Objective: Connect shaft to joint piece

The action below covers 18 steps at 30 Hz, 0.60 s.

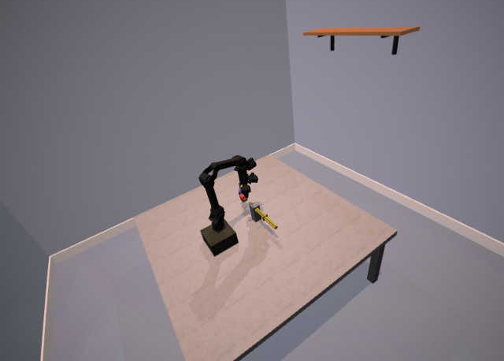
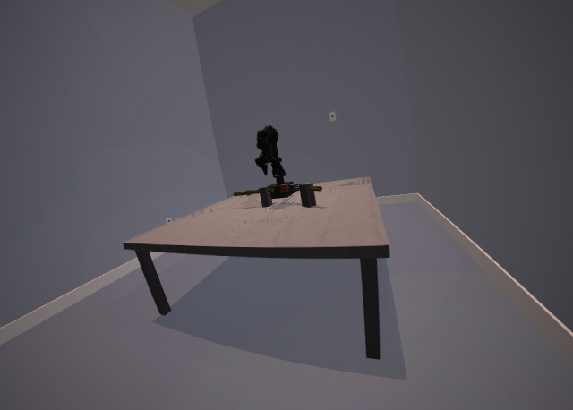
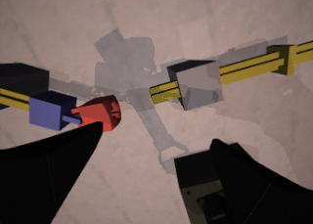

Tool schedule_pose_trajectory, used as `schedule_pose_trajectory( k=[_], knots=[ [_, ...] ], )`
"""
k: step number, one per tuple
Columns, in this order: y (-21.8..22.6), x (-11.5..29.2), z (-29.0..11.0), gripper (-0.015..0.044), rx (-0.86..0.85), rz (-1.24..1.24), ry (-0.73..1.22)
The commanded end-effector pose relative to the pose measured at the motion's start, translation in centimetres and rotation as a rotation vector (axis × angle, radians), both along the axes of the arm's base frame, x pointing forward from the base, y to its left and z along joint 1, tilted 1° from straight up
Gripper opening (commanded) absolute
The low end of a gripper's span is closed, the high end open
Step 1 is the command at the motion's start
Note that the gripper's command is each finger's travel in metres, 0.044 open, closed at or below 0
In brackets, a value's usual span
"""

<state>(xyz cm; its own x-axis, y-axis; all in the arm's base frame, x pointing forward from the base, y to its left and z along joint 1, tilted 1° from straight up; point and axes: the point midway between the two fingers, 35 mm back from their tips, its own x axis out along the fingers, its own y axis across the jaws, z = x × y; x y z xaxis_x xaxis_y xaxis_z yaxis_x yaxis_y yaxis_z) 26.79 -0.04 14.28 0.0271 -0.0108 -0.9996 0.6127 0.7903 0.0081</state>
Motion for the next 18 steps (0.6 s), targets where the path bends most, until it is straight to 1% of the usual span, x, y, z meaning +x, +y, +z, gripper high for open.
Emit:
schedule_pose_trajectory(
  k=[1, 18],
  knots=[
    [-0.05, -0.08, -0.32, 0.0440, -0.009, -0.105, 0.006],
    [0.03, -0.03, -0.93, 0.0440, -0.028, -0.591, -0.002]
  ],
)
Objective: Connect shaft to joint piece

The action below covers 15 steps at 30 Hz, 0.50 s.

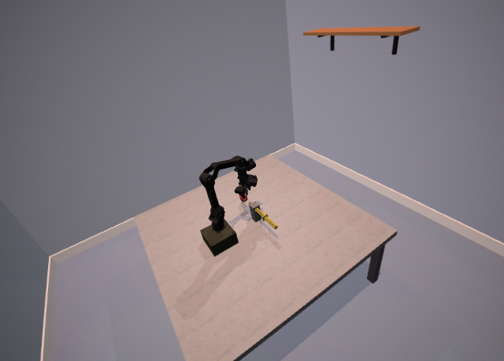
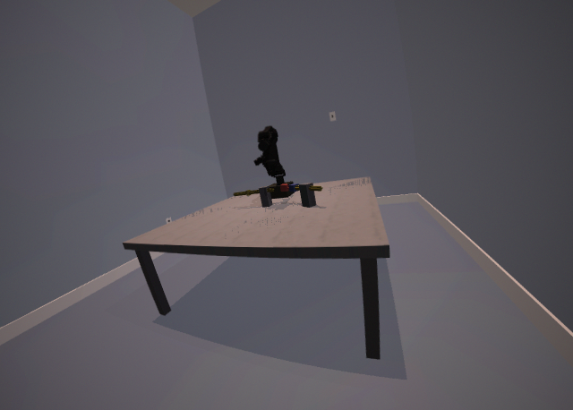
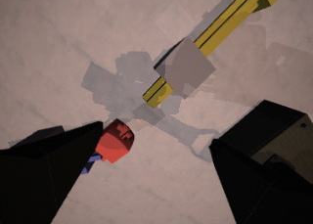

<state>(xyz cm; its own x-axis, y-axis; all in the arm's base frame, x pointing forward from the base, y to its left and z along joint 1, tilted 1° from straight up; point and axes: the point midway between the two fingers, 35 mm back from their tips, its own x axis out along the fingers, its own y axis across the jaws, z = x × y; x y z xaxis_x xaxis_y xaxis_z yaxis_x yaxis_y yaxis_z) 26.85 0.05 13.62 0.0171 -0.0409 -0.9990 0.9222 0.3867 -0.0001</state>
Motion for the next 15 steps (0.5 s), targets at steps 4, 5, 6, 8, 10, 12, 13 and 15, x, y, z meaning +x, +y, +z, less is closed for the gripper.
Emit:
schedule_pose_trajectory(
  k=[4, 5, 6, 8, 10, 12, 13, 15],
  knots=[
    [-0.04, -0.07, -0.41, 0.0440, -0.014, -0.191, -0.001],
    [-0.03, -0.07, -0.45, 0.0440, -0.016, -0.220, -0.002],
    [-0.03, -0.06, -0.48, 0.0440, -0.017, -0.248, -0.004],
    [-0.02, -0.06, -0.55, 0.0440, -0.020, -0.305, -0.006],
    [-0.01, -0.05, -0.62, 0.0440, -0.023, -0.362, -0.009],
    [0.00, -0.05, -0.69, 0.0440, -0.025, -0.419, -0.012],
    [0.01, -0.05, -0.73, 0.0440, -0.027, -0.448, -0.013],
    [0.02, -0.04, -0.79, 0.0440, -0.030, -0.505, -0.017]
  ],
)
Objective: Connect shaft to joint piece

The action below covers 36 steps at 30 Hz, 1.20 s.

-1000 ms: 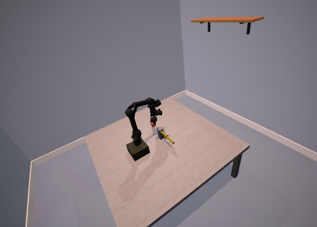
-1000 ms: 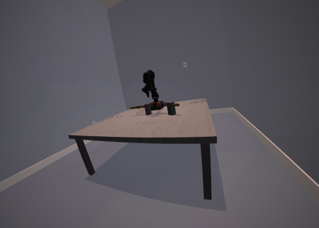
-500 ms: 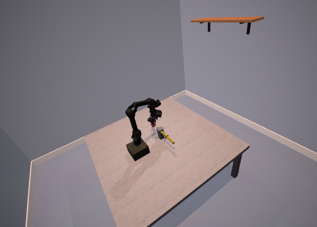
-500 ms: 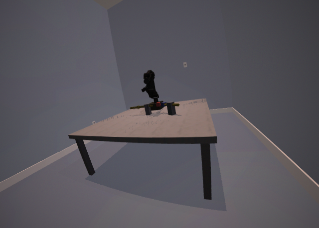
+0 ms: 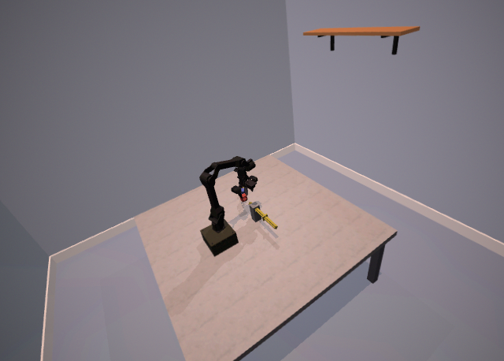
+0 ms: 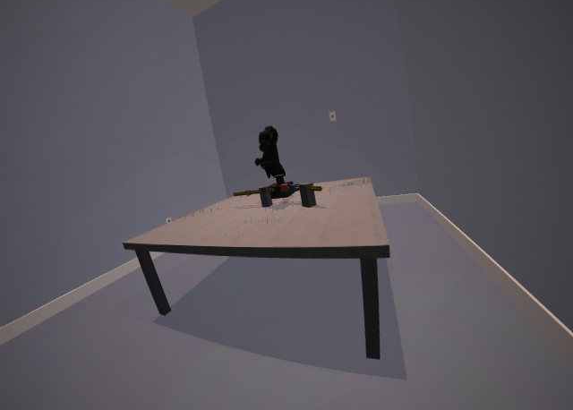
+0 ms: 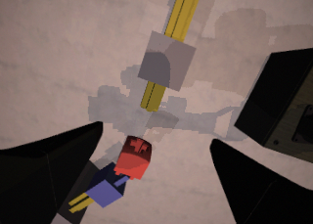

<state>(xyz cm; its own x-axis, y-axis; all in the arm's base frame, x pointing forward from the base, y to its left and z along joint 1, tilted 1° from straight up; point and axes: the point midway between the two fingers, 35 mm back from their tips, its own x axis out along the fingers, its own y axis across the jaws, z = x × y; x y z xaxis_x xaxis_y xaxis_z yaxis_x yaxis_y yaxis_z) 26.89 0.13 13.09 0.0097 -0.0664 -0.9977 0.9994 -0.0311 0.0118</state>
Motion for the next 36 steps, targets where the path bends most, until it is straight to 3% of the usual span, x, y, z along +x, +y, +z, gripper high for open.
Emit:
schedule_pose_trajectory(
  k=[1, 11, 27, 36],
  knots=[
    [-0.1, -0.1, -0.3, 0.0440, -0.011, -0.105, -0.001],
    [0.0, -0.1, -0.6, 0.0440, -0.020, -0.261, -0.011],
    [0.1, 0.2, -8.2, 0.0440, -0.020, -0.261, -0.011],
    [2.0, 0.9, -8.4, 0.0440, -0.018, -0.261, -0.012]
  ],
)
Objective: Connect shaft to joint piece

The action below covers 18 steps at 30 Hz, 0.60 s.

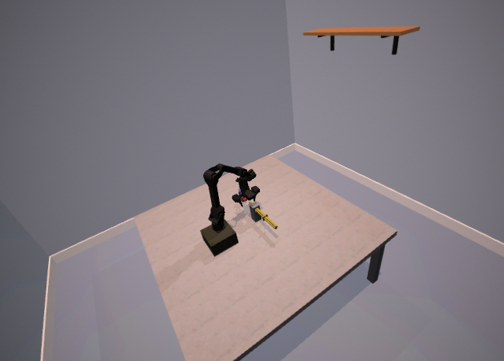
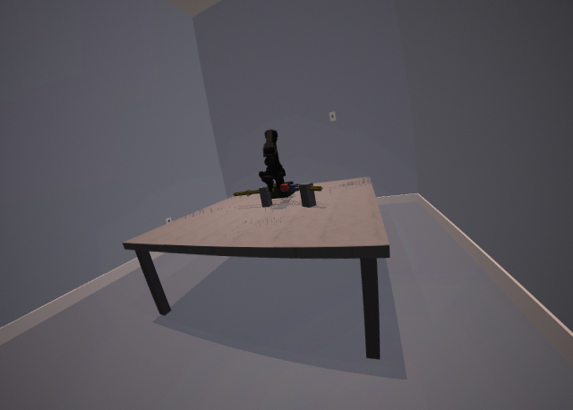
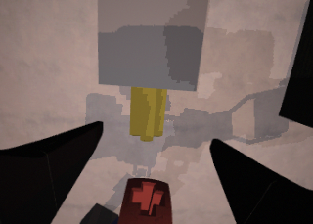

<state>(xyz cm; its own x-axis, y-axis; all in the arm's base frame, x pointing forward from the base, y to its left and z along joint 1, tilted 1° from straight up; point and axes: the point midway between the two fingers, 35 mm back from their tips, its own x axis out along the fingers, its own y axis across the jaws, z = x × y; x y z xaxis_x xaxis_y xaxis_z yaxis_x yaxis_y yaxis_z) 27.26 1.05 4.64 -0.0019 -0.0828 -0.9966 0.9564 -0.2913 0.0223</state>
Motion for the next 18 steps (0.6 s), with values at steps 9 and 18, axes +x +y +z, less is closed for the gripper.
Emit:
schedule_pose_trajectory(
  k=[9, 18],
  knots=[
    [5.2, 1.6, 0.1, 0.0440, 0.001, 0.004, -0.004],
    [5.8, 1.7, -0.5, 0.0440, 0.001, 0.004, -0.004]
  ],
)
